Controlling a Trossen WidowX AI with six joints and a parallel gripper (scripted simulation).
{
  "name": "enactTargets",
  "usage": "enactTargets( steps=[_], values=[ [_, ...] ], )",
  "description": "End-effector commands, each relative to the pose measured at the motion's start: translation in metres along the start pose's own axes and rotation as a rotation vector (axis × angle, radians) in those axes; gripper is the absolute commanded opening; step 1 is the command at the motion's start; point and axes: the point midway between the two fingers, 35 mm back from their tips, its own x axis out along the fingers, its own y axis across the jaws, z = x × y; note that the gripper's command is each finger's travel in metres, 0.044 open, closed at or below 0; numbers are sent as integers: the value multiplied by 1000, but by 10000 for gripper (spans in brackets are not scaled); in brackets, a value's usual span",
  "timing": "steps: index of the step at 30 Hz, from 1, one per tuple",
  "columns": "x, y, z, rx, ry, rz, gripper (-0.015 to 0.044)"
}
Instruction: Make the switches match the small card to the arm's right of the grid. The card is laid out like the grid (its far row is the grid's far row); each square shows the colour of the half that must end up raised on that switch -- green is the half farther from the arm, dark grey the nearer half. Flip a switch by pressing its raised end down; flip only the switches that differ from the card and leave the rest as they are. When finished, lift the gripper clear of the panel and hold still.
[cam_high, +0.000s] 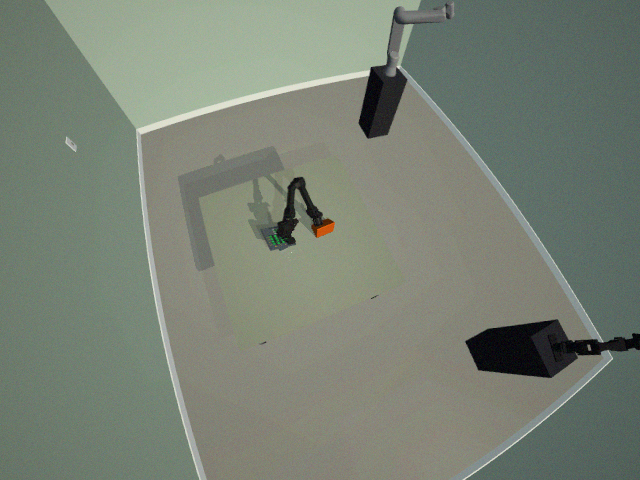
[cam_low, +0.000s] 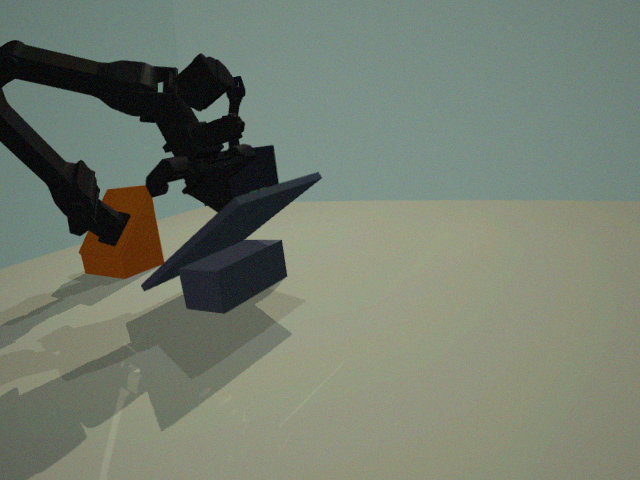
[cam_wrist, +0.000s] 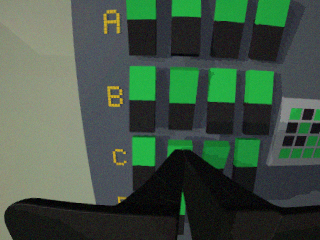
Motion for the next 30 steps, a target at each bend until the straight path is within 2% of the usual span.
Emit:
enactTargets(
  steps=[1,30],
  values=[
    [1,1,-1,-6,2,3,0],
    [4,1,-1,-6,2,3,0]
  ],
)
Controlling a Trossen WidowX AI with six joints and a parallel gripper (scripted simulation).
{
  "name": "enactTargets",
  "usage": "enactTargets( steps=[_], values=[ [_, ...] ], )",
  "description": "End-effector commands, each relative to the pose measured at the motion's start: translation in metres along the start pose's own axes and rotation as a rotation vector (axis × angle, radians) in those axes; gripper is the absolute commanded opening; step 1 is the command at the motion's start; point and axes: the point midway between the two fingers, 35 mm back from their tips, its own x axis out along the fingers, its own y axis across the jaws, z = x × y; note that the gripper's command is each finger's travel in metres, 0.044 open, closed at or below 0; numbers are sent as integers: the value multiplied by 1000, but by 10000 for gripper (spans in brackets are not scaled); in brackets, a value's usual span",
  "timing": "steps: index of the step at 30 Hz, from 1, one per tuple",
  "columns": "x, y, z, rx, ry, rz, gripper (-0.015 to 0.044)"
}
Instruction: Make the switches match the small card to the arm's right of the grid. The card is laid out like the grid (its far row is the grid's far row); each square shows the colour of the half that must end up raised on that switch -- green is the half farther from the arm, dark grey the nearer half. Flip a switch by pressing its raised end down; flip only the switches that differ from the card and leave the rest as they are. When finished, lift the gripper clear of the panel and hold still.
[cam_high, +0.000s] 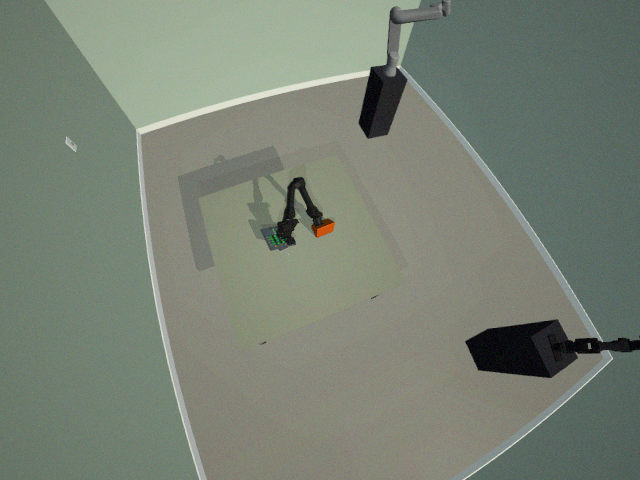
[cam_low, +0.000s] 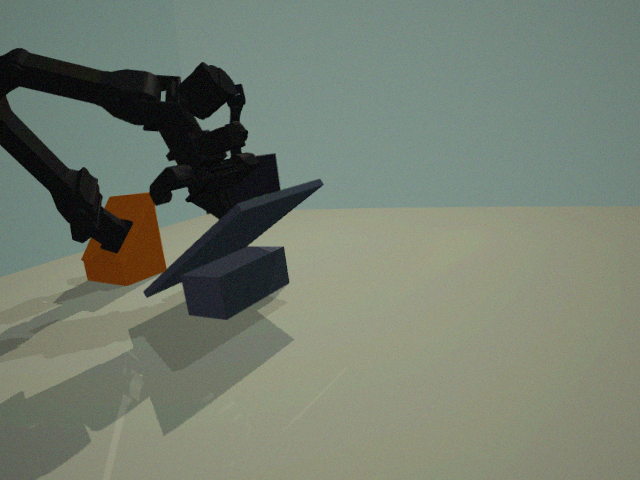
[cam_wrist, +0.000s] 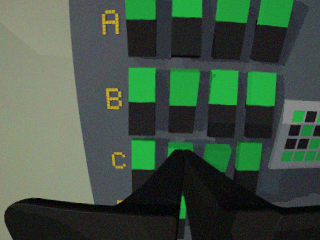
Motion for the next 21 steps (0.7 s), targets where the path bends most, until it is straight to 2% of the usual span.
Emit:
enactTargets(
  steps=[1,21],
  values=[
    [2,1,-1,-6,4,3,0],
    [4,1,-1,-6,4,3,0]
  ],
)
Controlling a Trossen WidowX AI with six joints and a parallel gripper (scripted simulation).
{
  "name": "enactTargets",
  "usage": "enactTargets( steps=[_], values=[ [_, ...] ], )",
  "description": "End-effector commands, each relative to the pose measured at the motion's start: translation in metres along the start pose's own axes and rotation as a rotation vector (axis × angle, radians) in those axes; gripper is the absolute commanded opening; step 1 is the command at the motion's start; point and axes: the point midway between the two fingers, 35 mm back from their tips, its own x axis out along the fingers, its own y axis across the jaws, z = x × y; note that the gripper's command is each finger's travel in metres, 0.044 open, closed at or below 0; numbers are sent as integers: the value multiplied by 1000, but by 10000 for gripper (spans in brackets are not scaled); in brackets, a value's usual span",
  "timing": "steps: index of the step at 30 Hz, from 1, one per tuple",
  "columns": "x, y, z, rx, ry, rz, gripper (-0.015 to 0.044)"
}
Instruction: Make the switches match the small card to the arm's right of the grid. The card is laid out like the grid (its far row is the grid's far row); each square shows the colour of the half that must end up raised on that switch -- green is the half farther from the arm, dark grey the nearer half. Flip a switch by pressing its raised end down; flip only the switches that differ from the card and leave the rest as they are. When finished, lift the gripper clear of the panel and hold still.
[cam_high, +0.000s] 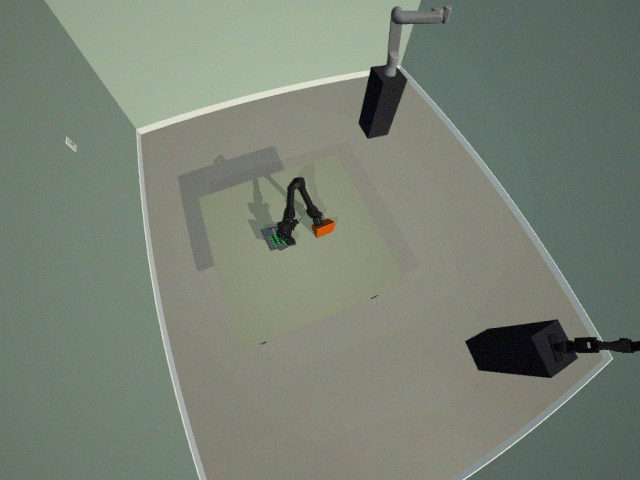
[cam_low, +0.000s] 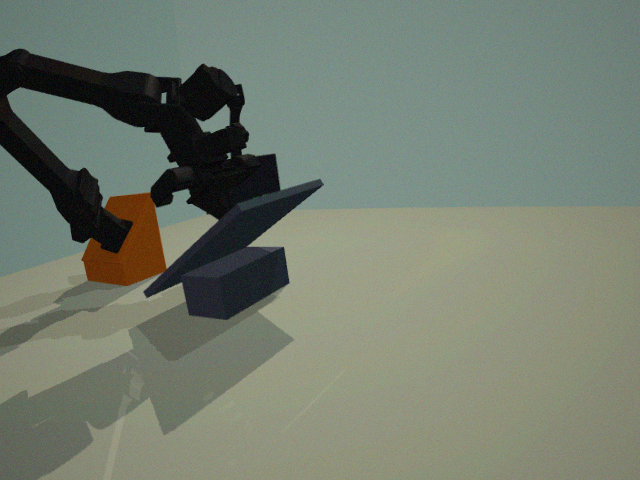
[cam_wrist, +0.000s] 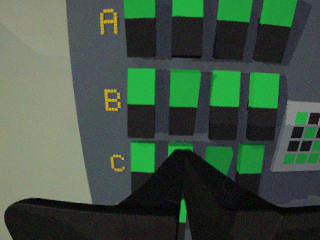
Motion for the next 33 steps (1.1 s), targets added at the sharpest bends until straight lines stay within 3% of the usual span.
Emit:
enactTargets(
  steps=[1,4,10,25,29,33],
  values=[
    [1,1,-1,-7,4,3,0],
    [-8,1,0,-1,-1,3,0],
    [-64,1,-4,-8,-19,6,0],
    [-62,-41,-22,-11,-19,5,0],
    [-34,-41,-22,-10,-41,5,0],
    [-28,-41,-22,-10,-46,3,0]
  ],
)
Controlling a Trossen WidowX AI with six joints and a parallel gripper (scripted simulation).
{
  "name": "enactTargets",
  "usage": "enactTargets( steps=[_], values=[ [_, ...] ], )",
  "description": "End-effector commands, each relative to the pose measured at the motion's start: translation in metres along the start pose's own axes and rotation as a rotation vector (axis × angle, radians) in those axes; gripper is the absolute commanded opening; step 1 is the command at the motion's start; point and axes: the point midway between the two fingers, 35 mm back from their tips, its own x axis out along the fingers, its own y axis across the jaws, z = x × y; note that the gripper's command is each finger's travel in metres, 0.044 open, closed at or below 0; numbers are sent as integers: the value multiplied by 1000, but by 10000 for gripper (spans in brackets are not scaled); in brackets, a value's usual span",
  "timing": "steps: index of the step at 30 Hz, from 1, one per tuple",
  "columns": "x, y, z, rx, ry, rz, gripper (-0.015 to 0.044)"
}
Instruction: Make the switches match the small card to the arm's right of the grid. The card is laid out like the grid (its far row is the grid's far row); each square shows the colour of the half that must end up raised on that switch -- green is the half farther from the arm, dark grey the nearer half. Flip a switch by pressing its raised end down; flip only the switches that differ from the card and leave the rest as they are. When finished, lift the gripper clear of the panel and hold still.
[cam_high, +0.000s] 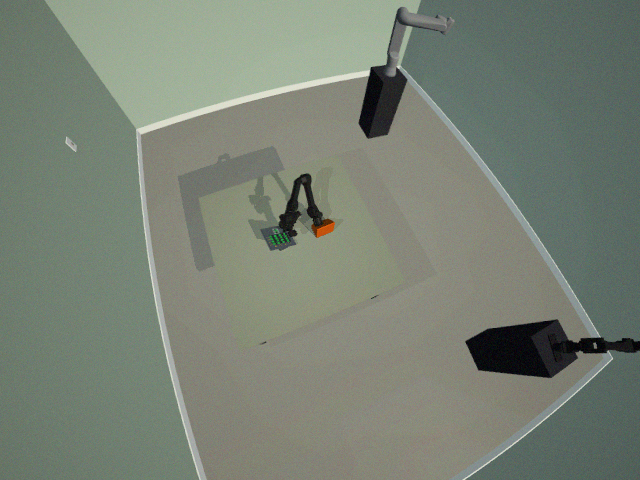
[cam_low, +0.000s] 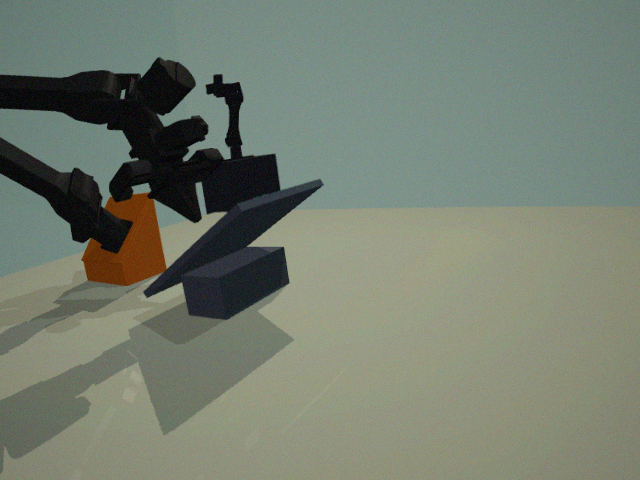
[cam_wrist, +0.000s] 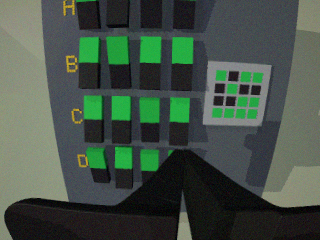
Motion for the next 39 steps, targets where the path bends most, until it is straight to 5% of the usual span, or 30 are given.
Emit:
enactTargets(
  steps=[1,39],
  values=[
    [5,-1,-1,-3,-8,2,0],
    [29,-1,-2,-3,-9,1,0]
  ],
)
